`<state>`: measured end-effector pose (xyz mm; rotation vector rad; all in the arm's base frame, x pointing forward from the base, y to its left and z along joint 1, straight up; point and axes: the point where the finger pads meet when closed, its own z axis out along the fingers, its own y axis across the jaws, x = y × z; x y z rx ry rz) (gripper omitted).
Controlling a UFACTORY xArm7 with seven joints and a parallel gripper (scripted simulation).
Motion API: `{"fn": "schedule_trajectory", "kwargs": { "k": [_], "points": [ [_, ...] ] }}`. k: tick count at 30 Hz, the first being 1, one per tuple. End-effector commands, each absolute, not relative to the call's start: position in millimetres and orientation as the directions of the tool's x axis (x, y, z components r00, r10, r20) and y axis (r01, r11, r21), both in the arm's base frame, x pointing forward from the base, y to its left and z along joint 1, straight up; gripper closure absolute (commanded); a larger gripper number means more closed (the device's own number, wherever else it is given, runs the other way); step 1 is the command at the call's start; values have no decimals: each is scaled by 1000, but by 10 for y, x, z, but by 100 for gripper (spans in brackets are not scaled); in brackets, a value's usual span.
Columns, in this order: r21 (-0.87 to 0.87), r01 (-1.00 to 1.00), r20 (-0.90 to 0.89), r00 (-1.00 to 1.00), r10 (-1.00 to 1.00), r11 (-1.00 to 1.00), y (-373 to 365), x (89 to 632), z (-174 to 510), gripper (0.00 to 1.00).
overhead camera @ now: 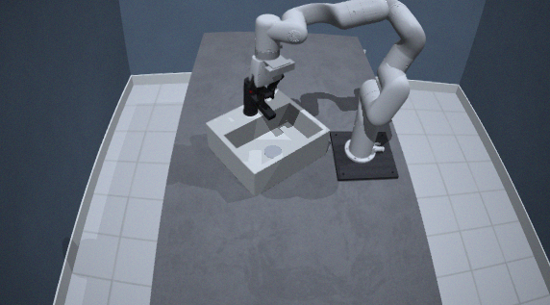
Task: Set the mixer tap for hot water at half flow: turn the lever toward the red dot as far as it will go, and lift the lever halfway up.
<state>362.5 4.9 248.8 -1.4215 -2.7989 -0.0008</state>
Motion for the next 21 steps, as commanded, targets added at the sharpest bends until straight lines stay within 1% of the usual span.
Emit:
{"fn": "schedule_trajectory", "kwargs": {
  "k": [1,21],
  "points": [
    [3,808,0,-590,808,590,49,3635,2504,100],
    [3,821,0,-571,821,571,62,3653,2504,100]
  ]
}}
